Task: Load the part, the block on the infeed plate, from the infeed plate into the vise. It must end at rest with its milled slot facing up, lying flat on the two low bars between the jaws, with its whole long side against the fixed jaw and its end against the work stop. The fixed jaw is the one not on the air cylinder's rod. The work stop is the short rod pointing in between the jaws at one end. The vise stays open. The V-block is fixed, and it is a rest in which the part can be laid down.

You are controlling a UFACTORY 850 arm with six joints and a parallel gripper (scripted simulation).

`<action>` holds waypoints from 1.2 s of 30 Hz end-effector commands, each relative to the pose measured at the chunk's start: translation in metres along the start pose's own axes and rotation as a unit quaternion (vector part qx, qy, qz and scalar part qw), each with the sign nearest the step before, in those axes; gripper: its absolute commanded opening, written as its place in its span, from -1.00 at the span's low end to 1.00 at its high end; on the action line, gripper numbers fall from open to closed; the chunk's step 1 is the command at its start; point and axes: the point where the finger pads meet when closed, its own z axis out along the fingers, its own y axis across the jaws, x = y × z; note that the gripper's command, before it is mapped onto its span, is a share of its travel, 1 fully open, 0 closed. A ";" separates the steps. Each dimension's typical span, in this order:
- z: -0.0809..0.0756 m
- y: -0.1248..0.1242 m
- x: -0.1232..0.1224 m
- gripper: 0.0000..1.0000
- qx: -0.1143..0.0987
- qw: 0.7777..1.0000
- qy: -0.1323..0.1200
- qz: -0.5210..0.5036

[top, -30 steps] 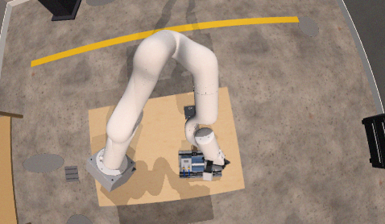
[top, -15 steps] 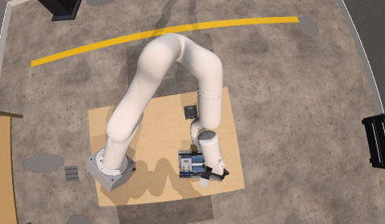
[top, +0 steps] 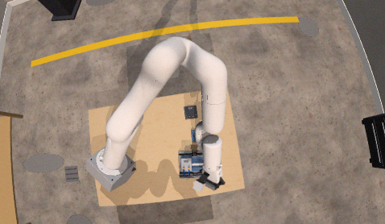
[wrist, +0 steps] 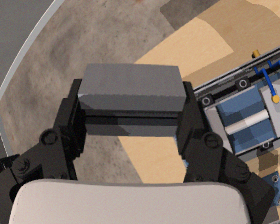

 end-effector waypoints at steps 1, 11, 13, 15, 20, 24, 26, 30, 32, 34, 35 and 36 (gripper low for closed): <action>0.005 0.004 0.013 -1.00 -0.017 0.999 0.024 0.025; 0.012 0.018 0.032 -1.00 -0.062 0.994 0.059 0.073; 0.013 0.022 0.035 -1.00 -0.074 0.991 0.065 0.085; 0.014 0.027 0.038 -1.00 -0.087 0.989 0.071 0.096; 0.017 0.039 0.041 -1.00 -0.120 0.981 0.080 0.126; 0.018 0.048 0.042 -1.00 -0.147 0.974 0.084 0.149; 0.018 0.050 0.041 -1.00 -0.154 0.972 0.084 0.155; 0.019 0.057 0.040 -1.00 -0.174 0.966 0.083 0.171; 0.019 0.061 0.038 -1.00 -0.187 0.962 0.081 0.182; 0.020 0.065 0.036 -1.00 -0.200 0.957 0.079 0.193; 0.020 0.066 0.034 -1.00 -0.207 0.955 0.077 0.198; 0.020 0.068 0.033 -1.00 -0.213 0.953 0.075 0.203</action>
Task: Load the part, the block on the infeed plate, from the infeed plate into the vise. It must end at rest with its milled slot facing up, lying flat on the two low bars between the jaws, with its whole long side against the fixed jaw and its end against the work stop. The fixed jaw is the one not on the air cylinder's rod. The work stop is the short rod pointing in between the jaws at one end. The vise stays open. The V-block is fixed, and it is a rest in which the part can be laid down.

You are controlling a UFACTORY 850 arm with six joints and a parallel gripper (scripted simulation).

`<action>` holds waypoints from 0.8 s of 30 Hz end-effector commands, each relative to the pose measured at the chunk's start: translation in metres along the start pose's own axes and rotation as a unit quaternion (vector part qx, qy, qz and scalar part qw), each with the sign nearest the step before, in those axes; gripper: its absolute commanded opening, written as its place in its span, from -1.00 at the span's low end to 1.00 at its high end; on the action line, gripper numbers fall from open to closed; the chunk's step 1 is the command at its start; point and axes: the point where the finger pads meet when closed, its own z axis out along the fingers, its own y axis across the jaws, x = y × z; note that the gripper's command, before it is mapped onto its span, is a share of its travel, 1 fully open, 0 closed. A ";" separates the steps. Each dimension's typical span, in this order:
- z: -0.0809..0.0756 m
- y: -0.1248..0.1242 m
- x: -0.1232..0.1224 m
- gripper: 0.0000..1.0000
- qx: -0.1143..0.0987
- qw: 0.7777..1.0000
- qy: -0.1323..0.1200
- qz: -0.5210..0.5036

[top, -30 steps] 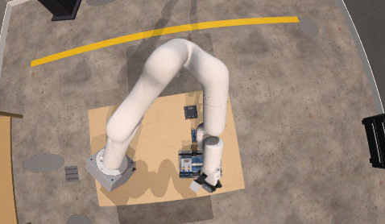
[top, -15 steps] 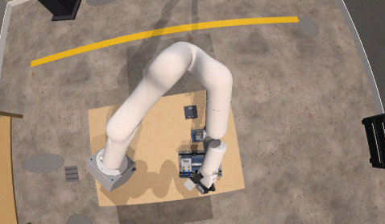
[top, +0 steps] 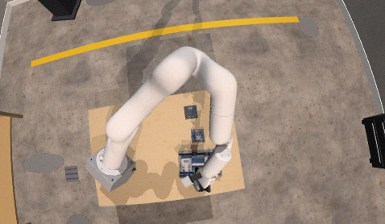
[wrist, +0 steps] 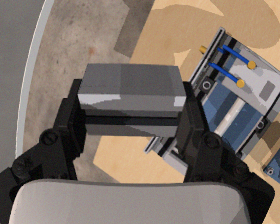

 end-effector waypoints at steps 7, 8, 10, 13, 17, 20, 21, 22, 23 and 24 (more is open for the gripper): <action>0.004 0.018 -0.007 -1.00 -0.086 0.995 -0.029 0.040; 0.004 0.018 -0.007 -1.00 -0.086 0.995 -0.029 0.040; 0.005 0.022 -0.010 -1.00 -0.099 0.993 -0.034 0.048; 0.005 0.026 -0.015 -1.00 -0.119 0.990 -0.043 0.059; 0.004 0.032 -0.023 -1.00 -0.143 0.986 -0.056 0.073; 0.003 0.035 -0.030 -1.00 -0.159 0.981 -0.067 0.082; 0.003 0.037 -0.032 -1.00 -0.165 0.980 -0.071 0.085; 0.002 0.037 -0.034 -1.00 -0.170 0.979 -0.075 0.088; 0.002 0.038 -0.036 -1.00 -0.175 0.977 -0.079 0.091; 0.002 0.038 -0.036 -1.00 -0.175 0.977 -0.079 0.091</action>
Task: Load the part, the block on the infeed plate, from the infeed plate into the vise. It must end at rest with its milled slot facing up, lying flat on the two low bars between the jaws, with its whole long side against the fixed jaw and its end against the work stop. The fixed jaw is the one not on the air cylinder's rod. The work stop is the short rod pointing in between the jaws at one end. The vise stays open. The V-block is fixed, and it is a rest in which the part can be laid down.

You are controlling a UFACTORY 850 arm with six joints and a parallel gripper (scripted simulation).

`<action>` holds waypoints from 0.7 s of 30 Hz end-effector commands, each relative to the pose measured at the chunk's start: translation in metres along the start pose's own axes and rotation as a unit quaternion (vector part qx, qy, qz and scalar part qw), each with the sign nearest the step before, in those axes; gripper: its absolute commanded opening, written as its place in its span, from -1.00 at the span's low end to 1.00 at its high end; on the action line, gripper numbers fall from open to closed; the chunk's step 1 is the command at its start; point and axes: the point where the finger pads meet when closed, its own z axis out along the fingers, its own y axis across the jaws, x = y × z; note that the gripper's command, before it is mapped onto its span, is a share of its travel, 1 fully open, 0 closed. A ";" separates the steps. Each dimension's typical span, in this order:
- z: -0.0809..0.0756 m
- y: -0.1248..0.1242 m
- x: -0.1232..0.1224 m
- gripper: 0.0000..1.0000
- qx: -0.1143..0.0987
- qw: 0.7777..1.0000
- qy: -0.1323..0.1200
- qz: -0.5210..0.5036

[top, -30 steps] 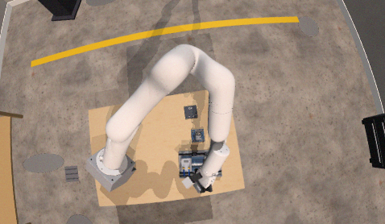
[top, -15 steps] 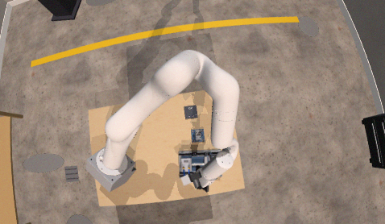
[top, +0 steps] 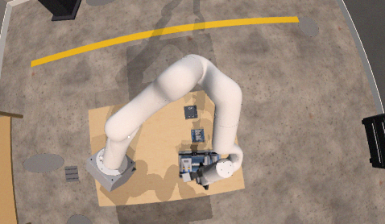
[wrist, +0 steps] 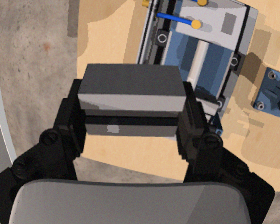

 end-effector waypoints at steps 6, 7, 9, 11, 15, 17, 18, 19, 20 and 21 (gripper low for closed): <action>0.001 0.009 -0.015 -1.00 -0.039 0.999 -0.032 0.018; 0.001 0.009 -0.017 -1.00 -0.043 0.998 -0.036 0.020; 0.001 0.011 -0.021 -1.00 -0.052 0.997 -0.045 0.025; 0.000 0.013 -0.026 -1.00 -0.060 0.996 -0.053 0.028; 0.000 0.016 -0.034 -1.00 -0.075 0.994 -0.070 0.035; -0.001 0.016 -0.036 -1.00 -0.079 0.993 -0.074 0.037; -0.001 0.016 -0.036 -1.00 -0.079 0.993 -0.074 0.037; -0.001 0.017 -0.038 -1.00 -0.082 0.993 -0.078 0.038; -0.001 0.017 -0.040 -1.00 -0.085 0.992 -0.082 0.040; -0.002 0.018 -0.042 -1.00 -0.088 0.992 -0.086 0.041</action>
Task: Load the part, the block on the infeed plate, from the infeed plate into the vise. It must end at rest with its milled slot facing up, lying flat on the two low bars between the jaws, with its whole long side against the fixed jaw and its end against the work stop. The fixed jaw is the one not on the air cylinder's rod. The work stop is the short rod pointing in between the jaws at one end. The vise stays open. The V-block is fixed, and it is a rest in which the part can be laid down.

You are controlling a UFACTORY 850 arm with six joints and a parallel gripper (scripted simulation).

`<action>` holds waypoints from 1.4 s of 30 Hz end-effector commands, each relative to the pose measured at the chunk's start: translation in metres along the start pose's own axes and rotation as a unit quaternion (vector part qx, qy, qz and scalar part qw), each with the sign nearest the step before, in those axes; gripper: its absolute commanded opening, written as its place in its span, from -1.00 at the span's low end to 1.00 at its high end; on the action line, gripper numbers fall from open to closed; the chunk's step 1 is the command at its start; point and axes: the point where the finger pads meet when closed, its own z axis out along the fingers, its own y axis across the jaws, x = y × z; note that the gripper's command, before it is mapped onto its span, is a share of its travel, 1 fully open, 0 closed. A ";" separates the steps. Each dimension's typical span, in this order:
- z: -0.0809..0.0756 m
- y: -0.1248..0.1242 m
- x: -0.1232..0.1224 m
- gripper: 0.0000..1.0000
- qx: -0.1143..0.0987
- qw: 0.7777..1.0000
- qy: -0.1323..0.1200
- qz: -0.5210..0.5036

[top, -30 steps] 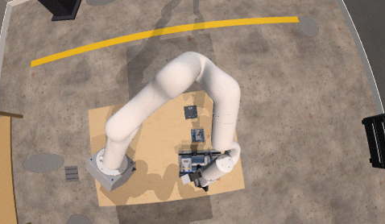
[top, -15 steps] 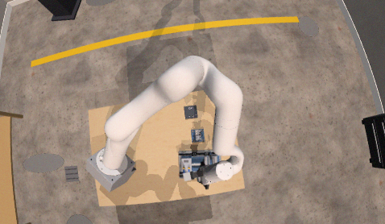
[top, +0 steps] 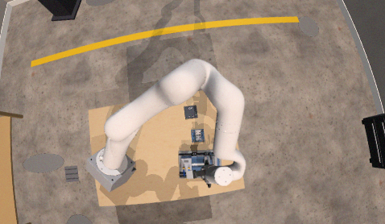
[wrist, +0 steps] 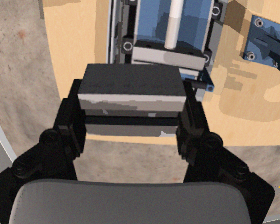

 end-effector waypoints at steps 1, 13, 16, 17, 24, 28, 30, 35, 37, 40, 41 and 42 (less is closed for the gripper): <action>0.000 0.002 -0.007 -1.00 -0.011 1.000 -0.015 0.005; -0.001 0.006 -0.026 -1.00 -0.038 0.998 -0.053 0.015; -0.002 0.007 -0.029 -1.00 -0.042 0.997 -0.059 0.016; -0.002 0.007 -0.030 -1.00 -0.043 0.997 -0.061 0.017; -0.003 0.008 -0.038 -1.00 -0.053 0.995 -0.078 0.020; -0.004 0.008 -0.042 -1.00 -0.057 0.995 -0.085 0.022; -0.004 0.008 -0.043 -1.00 -0.057 0.994 -0.086 0.022; -0.004 0.009 -0.045 -1.00 -0.060 0.994 -0.091 0.023; -0.004 0.009 -0.046 -1.00 -0.061 0.993 -0.093 0.023; -0.005 0.009 -0.047 -1.00 -0.062 0.993 -0.096 0.024; -0.005 0.009 -0.048 -1.00 -0.063 0.993 -0.096 0.024; -0.005 0.009 -0.048 -1.00 -0.063 0.993 -0.097 0.024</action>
